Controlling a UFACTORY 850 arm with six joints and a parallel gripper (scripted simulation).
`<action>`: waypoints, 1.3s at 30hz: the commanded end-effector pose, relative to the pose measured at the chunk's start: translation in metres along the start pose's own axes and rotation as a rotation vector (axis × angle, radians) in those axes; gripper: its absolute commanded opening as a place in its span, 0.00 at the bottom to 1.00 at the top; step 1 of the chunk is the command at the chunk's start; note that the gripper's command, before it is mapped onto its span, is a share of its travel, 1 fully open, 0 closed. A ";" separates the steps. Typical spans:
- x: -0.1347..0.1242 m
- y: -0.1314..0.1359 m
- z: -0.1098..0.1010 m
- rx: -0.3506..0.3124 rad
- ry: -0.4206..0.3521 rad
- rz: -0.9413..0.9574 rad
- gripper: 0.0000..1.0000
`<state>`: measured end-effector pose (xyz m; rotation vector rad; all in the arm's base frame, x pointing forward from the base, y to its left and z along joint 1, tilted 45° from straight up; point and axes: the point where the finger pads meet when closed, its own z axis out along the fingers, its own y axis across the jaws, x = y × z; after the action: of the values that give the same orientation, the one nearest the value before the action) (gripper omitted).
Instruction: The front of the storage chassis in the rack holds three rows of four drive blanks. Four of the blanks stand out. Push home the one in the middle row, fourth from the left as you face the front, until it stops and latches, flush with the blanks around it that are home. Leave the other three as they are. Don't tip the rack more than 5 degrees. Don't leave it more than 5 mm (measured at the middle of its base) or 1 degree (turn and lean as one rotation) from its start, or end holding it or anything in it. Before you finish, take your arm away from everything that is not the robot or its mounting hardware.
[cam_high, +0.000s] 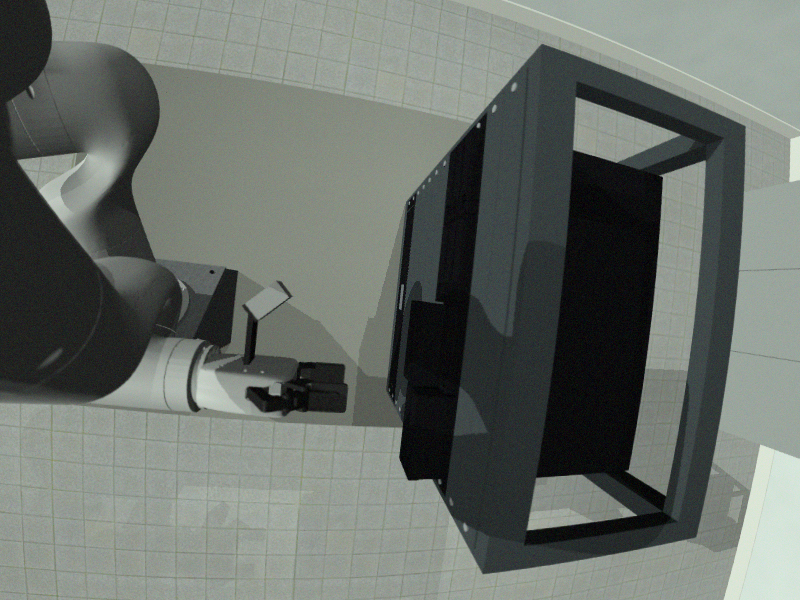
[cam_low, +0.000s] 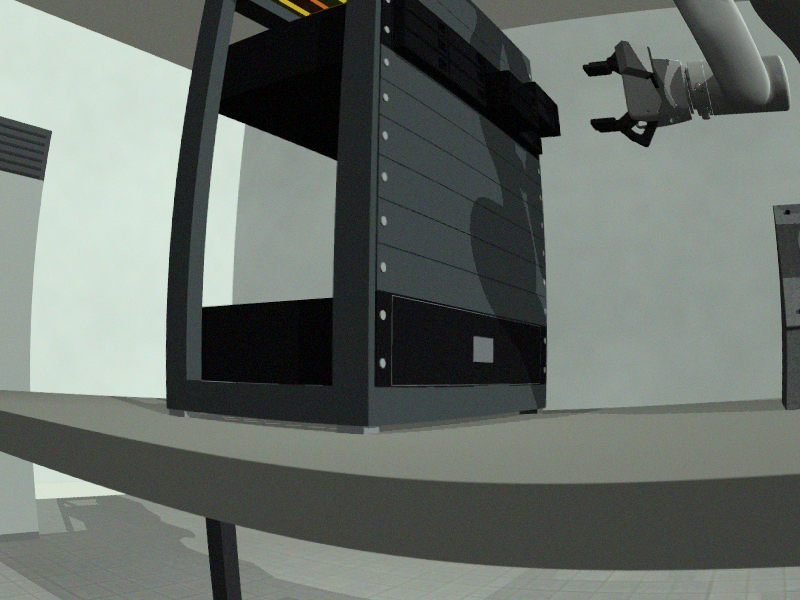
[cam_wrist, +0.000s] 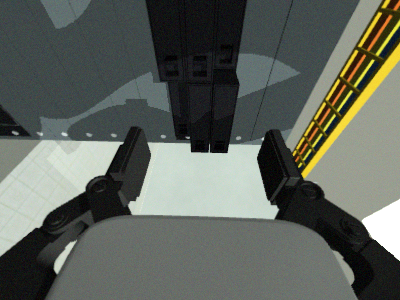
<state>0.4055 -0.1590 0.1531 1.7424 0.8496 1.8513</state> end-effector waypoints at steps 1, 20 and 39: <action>0.000 0.001 0.000 -0.001 0.000 -0.001 1.00; 0.000 0.001 0.000 -0.001 0.000 -0.001 1.00; 0.000 0.001 0.000 -0.001 0.000 -0.001 0.00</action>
<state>0.4055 -0.1590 0.1531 1.7424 0.8496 1.8513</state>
